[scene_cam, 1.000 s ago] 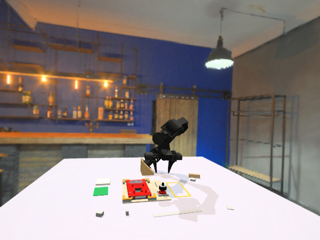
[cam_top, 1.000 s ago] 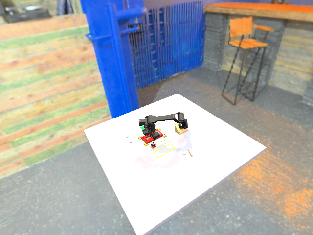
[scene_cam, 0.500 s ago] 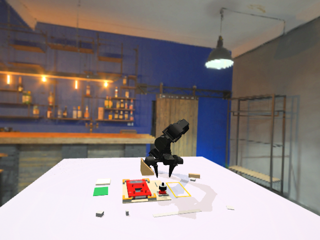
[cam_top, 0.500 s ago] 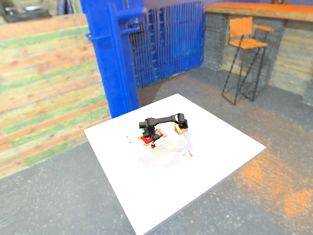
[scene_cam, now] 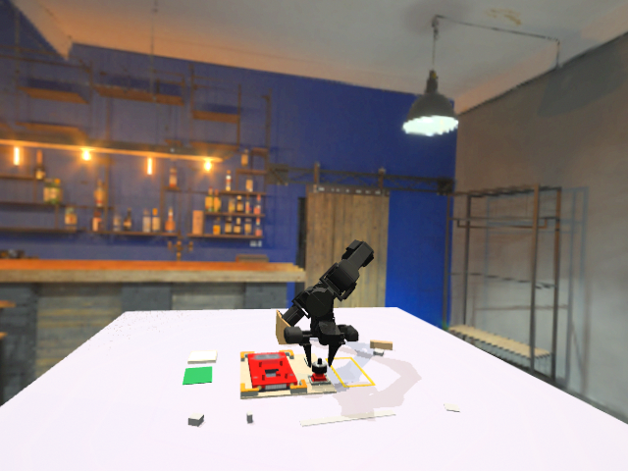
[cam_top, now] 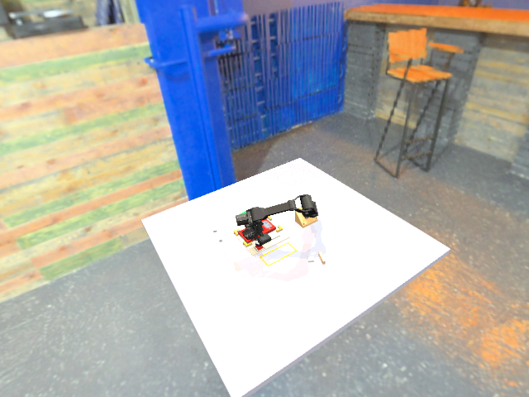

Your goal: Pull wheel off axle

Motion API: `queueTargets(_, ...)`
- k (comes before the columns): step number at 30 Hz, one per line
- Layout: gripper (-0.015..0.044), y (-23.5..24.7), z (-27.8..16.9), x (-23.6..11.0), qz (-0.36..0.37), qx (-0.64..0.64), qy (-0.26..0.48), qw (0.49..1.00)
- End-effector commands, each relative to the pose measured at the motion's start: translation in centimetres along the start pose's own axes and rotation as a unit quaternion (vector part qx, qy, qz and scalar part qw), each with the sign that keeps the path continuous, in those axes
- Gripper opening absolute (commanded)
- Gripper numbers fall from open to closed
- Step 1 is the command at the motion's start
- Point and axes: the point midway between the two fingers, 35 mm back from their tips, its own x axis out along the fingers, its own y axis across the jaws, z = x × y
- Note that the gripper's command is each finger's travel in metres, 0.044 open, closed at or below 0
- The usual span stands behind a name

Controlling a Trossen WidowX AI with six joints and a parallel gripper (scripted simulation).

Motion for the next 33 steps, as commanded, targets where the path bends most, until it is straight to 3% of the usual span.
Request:
queueTargets(1, 0.0182, 0.07, 0.01, -0.01, 0.000, -0.001, 0.001, 1.000)
queueTargets(7, 0.0142, 0.07, 0.01, -0.01, 0.000, -0.001, 0.001, 1.000)
queueTargets(13, 0.0000, 0.06, 0.01, -0.12, 0.000, -0.001, 0.001, 1.000)
queueTargets(33, 0.0000, 0.04, 0.04, -0.78, 0.000, 0.000, 0.000, 1.000)
